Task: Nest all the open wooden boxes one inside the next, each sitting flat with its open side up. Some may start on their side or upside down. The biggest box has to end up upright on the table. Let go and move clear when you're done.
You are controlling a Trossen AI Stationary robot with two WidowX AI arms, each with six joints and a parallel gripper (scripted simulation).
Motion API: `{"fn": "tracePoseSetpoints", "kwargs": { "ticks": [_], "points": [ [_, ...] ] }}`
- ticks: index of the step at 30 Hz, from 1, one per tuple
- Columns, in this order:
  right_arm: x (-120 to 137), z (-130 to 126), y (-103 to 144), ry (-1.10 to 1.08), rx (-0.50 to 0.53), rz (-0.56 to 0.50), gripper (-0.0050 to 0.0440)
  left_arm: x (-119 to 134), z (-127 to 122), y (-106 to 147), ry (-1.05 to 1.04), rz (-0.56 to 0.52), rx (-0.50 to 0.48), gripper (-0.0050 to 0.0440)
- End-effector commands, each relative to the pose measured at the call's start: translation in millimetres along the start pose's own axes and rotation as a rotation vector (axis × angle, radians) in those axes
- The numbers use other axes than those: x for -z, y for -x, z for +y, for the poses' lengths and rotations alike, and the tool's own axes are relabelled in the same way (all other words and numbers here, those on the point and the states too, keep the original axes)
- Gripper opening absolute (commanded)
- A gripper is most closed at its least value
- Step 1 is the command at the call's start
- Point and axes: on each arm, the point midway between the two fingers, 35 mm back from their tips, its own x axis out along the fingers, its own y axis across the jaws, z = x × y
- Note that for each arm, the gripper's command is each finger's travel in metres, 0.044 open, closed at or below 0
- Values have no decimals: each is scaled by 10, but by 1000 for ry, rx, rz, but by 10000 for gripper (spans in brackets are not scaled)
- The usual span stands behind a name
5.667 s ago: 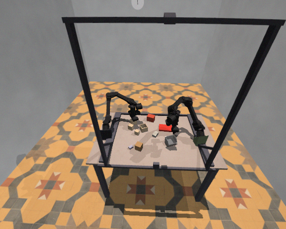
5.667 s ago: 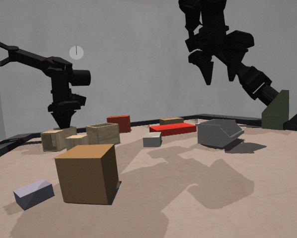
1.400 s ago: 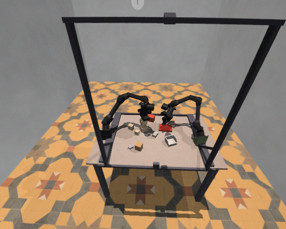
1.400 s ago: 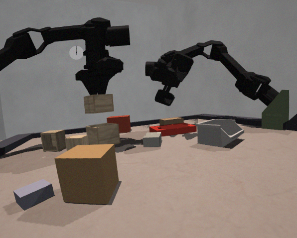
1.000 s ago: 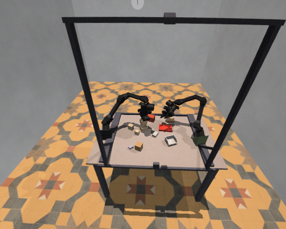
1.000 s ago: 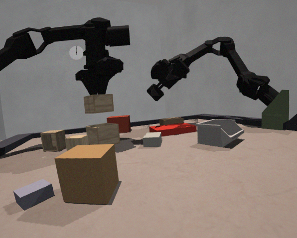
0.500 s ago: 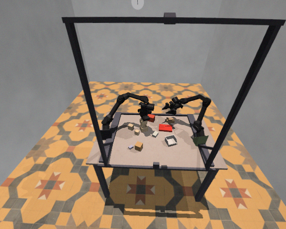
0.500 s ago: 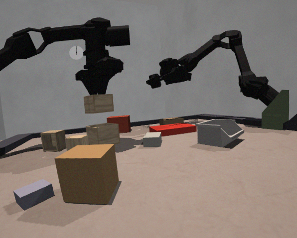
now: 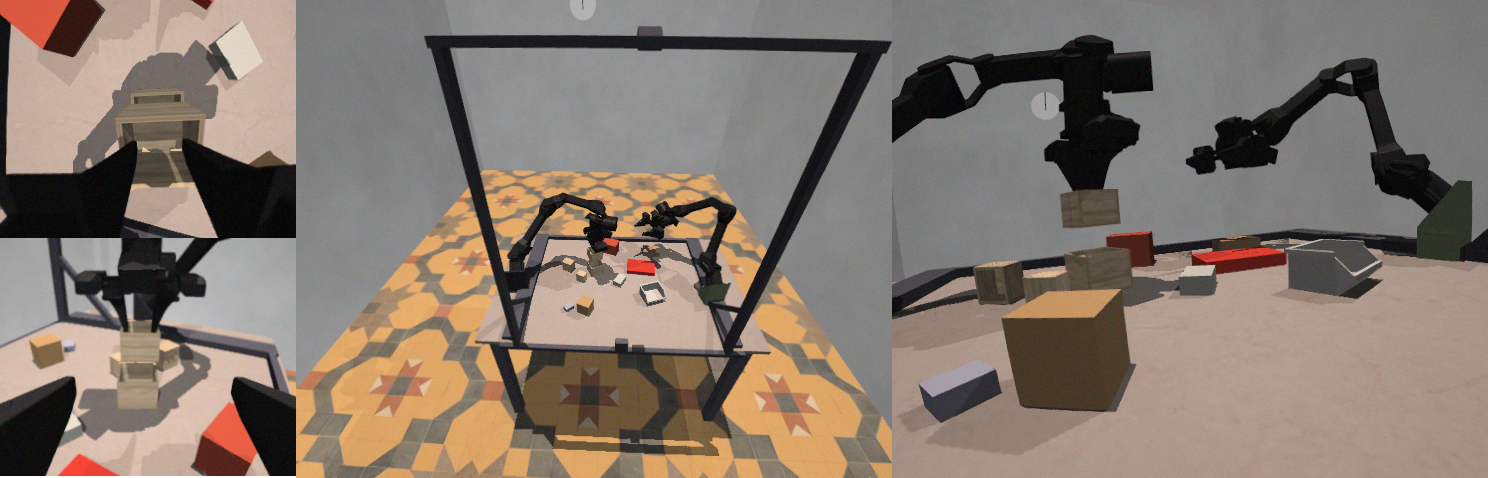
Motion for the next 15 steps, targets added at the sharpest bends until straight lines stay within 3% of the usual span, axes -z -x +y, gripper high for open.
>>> {"fn": "tracePoseSetpoints", "kwargs": {
  "ticks": [1, 15],
  "points": [
    [-70, -37, 45, 30, 17, -7, 400, -34, 8, 66, -68, -16, 13, 270],
    [-70, -37, 45, 30, 17, -7, 400, -34, 5, 64, -485, -18, 12, 270]
  ]
}}
